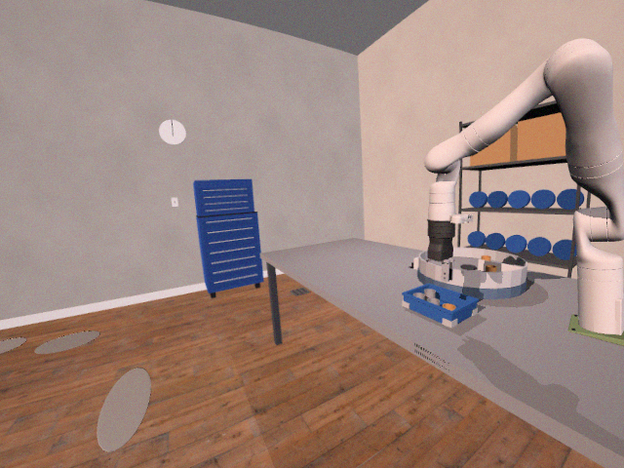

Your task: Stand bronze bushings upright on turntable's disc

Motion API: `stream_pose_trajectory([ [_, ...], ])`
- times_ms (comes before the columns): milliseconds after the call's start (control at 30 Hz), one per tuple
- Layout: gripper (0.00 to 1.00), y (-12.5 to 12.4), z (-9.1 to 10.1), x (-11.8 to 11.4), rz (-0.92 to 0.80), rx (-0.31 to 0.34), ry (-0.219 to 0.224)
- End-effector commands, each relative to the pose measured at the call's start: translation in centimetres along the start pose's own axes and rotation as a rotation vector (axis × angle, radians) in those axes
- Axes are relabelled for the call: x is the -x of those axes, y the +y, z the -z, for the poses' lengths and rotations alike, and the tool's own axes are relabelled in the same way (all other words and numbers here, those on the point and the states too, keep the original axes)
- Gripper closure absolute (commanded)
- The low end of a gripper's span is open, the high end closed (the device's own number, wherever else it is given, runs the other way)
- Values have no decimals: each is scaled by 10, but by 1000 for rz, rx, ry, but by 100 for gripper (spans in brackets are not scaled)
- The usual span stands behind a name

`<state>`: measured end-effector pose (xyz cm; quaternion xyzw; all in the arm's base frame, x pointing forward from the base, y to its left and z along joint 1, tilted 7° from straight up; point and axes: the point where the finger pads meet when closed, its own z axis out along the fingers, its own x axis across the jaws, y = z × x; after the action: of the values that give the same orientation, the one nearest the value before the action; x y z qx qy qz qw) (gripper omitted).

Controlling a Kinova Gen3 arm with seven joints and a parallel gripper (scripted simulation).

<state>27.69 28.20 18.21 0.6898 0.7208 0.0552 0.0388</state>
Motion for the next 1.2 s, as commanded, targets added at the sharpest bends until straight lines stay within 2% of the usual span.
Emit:
stream_pose_trajectory([
  [0, 64, -2, 0, -3, -1, -5, 2],
  [1167, 64, -6, -1, -2, -4, -6, 2],
])
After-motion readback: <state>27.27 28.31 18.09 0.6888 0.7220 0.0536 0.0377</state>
